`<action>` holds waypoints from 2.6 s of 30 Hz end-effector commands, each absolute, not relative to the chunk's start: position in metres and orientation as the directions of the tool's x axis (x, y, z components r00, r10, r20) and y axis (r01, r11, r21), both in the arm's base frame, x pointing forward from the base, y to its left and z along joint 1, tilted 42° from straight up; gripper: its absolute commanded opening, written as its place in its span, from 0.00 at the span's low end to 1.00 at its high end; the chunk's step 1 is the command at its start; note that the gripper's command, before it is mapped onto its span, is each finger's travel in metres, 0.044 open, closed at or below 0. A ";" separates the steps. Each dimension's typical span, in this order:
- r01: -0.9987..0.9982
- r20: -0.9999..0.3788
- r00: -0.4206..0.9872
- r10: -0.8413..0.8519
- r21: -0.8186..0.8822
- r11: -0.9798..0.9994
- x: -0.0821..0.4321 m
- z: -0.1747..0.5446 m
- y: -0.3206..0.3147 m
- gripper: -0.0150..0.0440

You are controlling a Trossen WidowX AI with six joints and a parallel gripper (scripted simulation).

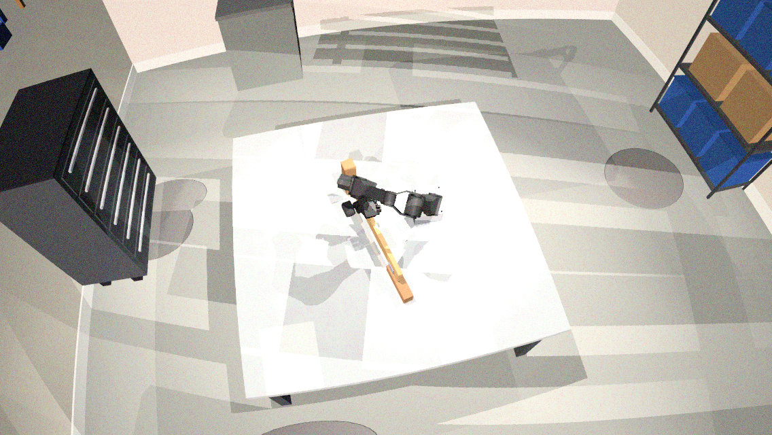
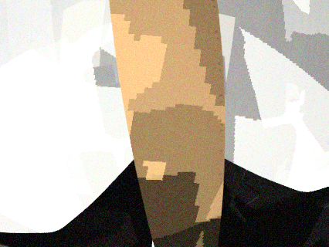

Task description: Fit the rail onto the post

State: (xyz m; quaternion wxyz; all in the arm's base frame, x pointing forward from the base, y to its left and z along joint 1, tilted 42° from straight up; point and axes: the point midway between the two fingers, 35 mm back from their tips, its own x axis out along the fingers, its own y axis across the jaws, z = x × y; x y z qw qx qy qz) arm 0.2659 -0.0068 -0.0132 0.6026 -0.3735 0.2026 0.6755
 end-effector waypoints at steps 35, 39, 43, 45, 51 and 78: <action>-0.966 -0.751 0.012 0.661 -0.181 -0.187 0.266 -0.012 -0.009 0.25; -0.966 -0.751 0.012 0.661 -0.181 -0.187 0.266 -0.012 -0.008 0.25; -0.966 -0.751 0.012 0.661 -0.181 -0.187 0.265 -0.011 -0.007 0.25; -0.966 -0.751 0.012 0.661 -0.181 -0.187 0.265 -0.011 -0.006 0.25; -0.966 -0.750 0.012 0.661 -0.181 -0.187 0.265 -0.010 -0.006 0.25; -0.966 -0.751 0.012 0.661 -0.181 -0.187 0.267 -0.009 -0.007 0.25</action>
